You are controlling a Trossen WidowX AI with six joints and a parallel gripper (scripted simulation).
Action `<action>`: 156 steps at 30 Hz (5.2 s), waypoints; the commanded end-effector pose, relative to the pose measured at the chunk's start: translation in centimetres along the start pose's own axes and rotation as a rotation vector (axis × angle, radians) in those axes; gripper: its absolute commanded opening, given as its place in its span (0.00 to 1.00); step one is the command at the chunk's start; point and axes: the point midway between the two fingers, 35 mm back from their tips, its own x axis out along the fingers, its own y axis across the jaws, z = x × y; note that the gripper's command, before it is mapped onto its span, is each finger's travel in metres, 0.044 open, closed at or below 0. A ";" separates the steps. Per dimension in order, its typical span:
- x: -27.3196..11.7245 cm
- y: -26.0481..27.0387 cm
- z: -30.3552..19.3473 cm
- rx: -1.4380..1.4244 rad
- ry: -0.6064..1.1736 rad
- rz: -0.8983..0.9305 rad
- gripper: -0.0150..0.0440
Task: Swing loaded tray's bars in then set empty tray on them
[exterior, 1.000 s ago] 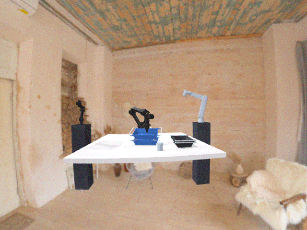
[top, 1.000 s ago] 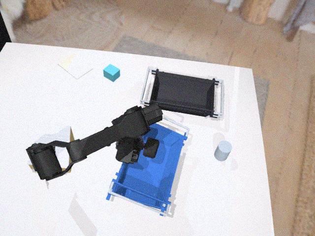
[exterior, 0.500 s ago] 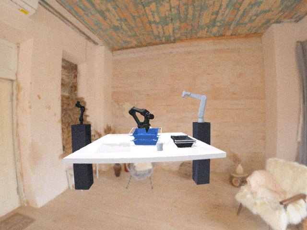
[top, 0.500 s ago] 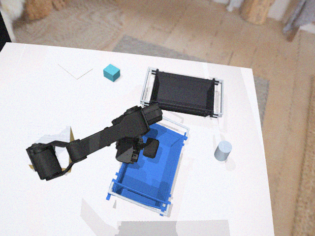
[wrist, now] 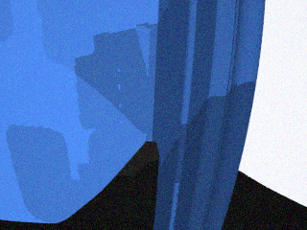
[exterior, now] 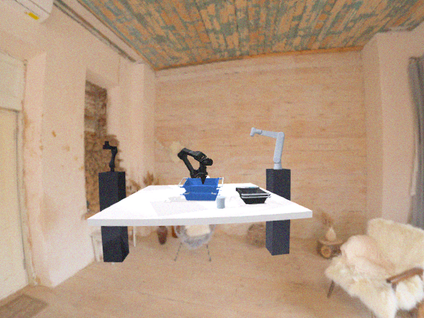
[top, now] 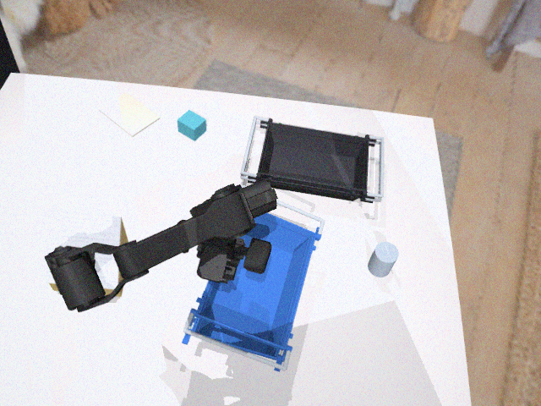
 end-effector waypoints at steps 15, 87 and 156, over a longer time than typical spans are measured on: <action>0.5 -0.4 0.2 -0.001 0.000 -0.026 0.25; 1.4 -0.8 0.2 -0.001 0.000 -0.026 0.25; 2.2 -1.1 0.2 -0.001 -0.001 -0.026 0.25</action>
